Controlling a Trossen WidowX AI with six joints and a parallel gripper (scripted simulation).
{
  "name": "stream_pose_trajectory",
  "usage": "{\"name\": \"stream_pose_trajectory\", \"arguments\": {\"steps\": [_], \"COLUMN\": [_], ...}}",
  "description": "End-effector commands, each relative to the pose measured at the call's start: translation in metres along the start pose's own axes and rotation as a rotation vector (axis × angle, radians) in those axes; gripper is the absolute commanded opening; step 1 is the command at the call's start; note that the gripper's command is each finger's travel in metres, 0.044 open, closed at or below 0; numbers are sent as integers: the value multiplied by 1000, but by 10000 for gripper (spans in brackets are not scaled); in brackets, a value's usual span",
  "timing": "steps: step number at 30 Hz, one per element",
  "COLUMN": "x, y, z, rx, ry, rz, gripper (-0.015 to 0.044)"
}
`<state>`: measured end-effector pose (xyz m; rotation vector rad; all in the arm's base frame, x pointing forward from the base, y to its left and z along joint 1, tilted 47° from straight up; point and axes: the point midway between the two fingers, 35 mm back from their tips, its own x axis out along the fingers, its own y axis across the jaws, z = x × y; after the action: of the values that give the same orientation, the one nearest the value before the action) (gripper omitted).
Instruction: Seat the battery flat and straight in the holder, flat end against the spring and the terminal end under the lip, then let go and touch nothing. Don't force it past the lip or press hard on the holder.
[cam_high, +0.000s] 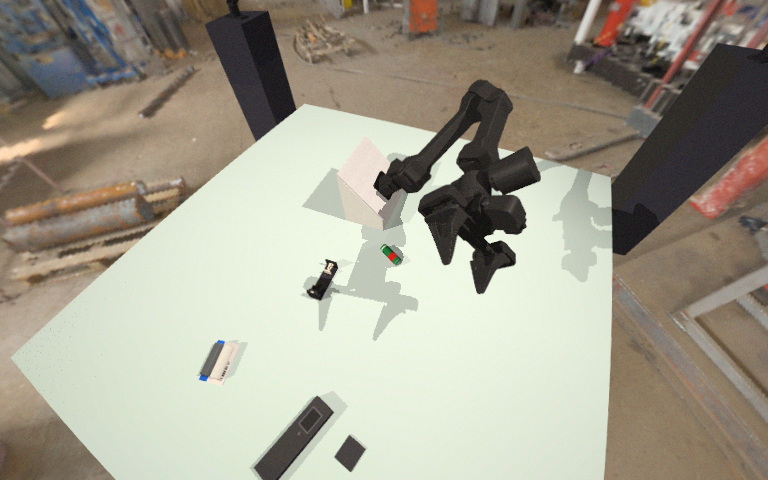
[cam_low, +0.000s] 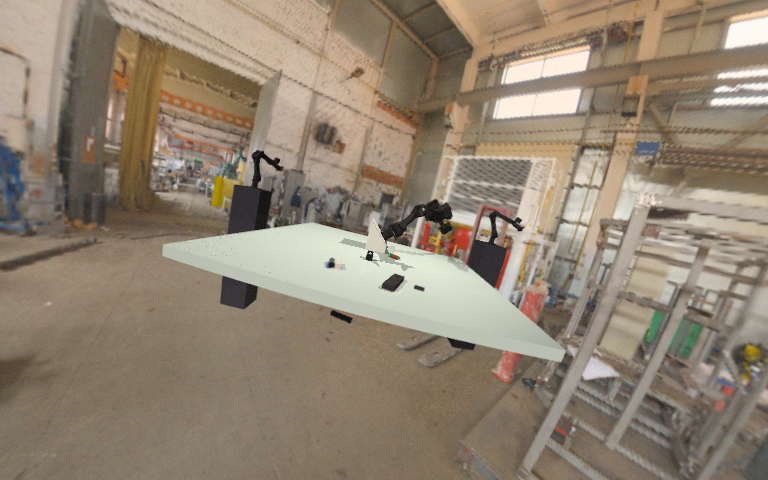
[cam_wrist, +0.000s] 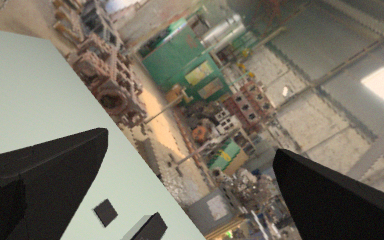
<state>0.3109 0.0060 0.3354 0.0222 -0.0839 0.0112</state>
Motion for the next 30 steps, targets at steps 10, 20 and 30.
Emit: {"name": "stream_pose_trajectory", "arguments": {"steps": [10, 20, 30], "x": [-16, -109, -157], "y": [-7, 12, 33], "z": [-175, -262, -261], "rx": [752, 1653, 2157], "ry": [761, 1391, 1628], "rz": [-117, -748, -1389], "gripper": [231, 231, 231]}}
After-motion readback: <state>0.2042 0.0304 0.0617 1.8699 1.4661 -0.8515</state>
